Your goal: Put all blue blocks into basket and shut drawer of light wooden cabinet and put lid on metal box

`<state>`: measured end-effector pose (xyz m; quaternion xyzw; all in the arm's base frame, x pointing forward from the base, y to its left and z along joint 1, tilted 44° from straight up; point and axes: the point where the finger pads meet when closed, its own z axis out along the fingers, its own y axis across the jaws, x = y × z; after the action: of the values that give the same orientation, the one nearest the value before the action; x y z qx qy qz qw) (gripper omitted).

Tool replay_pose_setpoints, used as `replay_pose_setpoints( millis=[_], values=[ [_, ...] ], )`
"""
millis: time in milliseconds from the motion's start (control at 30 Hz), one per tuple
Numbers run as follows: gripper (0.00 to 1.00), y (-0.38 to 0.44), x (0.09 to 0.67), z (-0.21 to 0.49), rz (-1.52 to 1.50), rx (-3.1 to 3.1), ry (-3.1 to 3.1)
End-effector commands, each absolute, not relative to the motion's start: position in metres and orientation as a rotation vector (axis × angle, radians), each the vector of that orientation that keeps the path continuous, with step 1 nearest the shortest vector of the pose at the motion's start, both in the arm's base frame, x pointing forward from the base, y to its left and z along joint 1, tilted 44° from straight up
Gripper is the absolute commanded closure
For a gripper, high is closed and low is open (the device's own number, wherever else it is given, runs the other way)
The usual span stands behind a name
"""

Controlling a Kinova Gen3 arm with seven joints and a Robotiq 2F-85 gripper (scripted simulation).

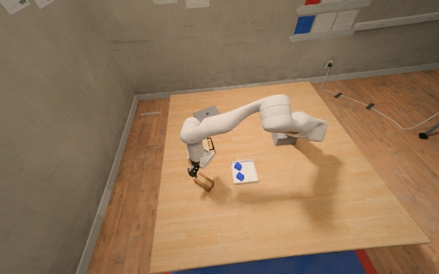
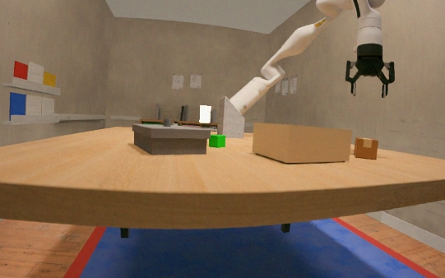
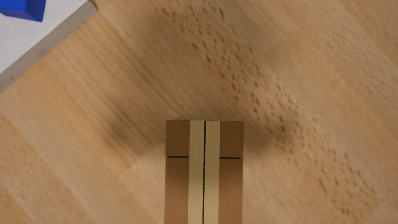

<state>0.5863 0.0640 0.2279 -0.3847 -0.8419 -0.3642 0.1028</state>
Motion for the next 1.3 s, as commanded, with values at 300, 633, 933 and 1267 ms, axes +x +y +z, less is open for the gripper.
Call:
replay_pose_setpoints(
  millis=[300,633,933,1267],
  values=[
    [0.07,0.075,0.589,0.216,-1.076,-1.137,-2.486],
    [0.07,0.093,0.592,0.197,-1.076,-1.137,-2.486],
    [0.07,0.109,0.594,0.182,-1.076,-1.137,-2.486],
    [0.07,0.126,0.597,0.164,-1.076,-1.137,-2.486]
  ],
)
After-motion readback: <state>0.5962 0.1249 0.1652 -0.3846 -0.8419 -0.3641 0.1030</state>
